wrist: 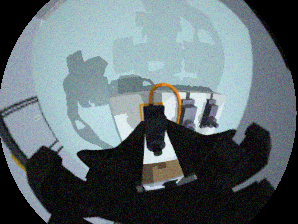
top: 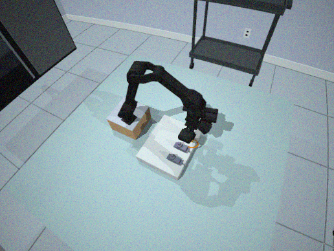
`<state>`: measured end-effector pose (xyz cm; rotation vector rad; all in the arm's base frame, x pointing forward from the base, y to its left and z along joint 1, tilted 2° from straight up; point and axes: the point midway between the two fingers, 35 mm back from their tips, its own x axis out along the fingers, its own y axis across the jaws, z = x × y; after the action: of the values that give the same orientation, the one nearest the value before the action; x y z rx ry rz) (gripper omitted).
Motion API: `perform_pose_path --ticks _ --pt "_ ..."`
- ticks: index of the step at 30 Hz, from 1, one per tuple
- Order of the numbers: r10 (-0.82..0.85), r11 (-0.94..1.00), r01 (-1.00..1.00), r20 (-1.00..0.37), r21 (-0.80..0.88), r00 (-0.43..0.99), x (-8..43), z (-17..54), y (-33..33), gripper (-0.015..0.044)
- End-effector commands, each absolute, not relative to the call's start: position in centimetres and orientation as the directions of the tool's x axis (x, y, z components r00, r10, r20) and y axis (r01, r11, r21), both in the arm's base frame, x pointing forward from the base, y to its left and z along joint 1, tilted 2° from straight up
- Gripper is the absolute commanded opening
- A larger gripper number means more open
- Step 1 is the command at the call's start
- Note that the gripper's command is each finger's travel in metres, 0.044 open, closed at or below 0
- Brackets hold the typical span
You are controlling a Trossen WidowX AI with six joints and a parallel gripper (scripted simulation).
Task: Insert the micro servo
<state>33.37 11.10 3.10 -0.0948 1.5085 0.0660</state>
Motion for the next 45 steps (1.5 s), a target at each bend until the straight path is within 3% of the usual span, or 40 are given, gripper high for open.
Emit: perform_pose_path --ticks 1,28,35,45 --pt "-0.017 0.994 -0.105 -0.998 -0.023 0.062 33.4 2.7 11.1 0.0000" --pt "-0.017 0.994 -0.105 -0.998 -0.023 0.062 33.5 0.0 11.0 0.0000" --pt "-0.017 0.994 -0.105 -0.998 -0.023 0.062 33.5 0.3 11.0 0.0184" --pt "-0.017 0.994 -0.105 -0.998 -0.023 0.062 32.8 3.8 11.0 0.0187"
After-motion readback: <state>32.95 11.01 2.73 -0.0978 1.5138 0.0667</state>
